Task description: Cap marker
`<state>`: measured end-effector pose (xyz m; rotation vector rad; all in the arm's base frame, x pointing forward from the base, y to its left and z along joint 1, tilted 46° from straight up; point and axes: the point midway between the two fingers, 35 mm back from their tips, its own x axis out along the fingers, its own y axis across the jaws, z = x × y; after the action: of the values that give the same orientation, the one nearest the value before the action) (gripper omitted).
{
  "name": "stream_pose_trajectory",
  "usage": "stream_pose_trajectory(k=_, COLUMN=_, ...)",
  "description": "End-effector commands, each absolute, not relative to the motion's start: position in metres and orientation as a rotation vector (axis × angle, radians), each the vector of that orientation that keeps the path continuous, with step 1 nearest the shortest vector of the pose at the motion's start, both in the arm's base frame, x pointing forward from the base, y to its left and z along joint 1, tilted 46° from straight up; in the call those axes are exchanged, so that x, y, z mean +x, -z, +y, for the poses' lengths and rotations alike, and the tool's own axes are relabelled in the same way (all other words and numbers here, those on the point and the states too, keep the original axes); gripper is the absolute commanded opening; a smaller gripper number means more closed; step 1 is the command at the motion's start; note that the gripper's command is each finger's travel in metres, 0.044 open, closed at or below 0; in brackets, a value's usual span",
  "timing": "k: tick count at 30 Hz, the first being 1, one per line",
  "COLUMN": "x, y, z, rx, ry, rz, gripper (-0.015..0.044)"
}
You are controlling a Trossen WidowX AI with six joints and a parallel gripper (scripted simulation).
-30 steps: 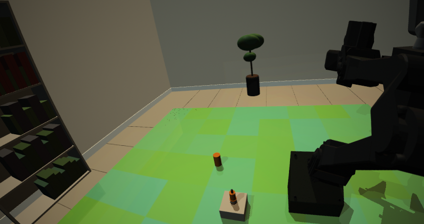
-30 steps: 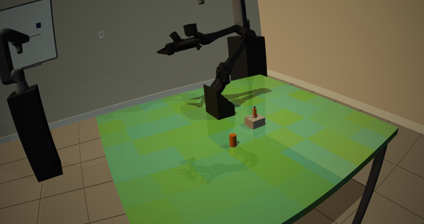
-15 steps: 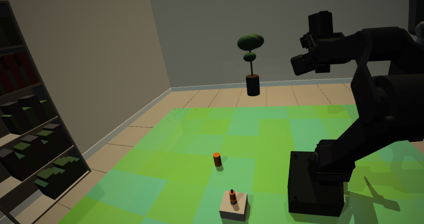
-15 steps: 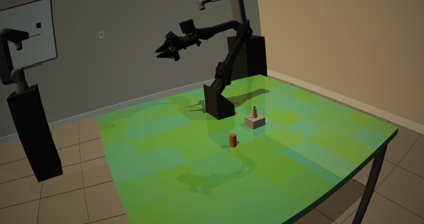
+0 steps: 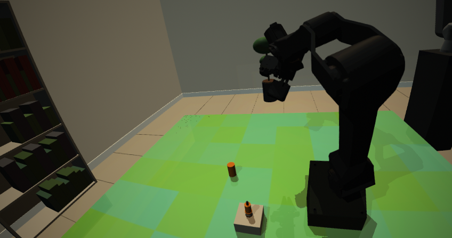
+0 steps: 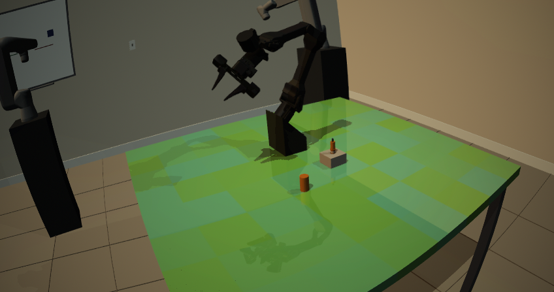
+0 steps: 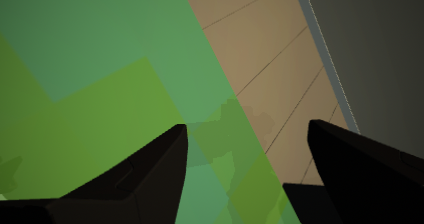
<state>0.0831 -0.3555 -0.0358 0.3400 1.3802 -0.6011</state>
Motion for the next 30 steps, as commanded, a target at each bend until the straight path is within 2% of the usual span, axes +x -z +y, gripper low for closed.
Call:
stream_pose_trajectory(k=1, x=0.124, y=0.046, z=-0.342, rx=0.257, ry=0.345, rz=1.393, gripper=0.0247)
stream_pose_trajectory(k=10, x=0.256, y=0.059, z=-0.266, rx=-0.032, ry=-0.517, rz=1.226, gripper=0.0247)
stream_pose_trajectory(k=17, x=0.324, y=0.056, z=-0.187, rx=-0.175, ry=-1.027, rz=0.953, gripper=0.0247)
stream_pose_trajectory(k=24, x=0.329, y=0.052, z=-0.170, rx=-0.200, ry=-1.106, rz=0.886, gripper=0.0247)
stream_pose_trajectory(k=30, x=0.335, y=0.077, z=-0.145, rx=-0.200, ry=-1.107, rz=0.885, gripper=0.0247)
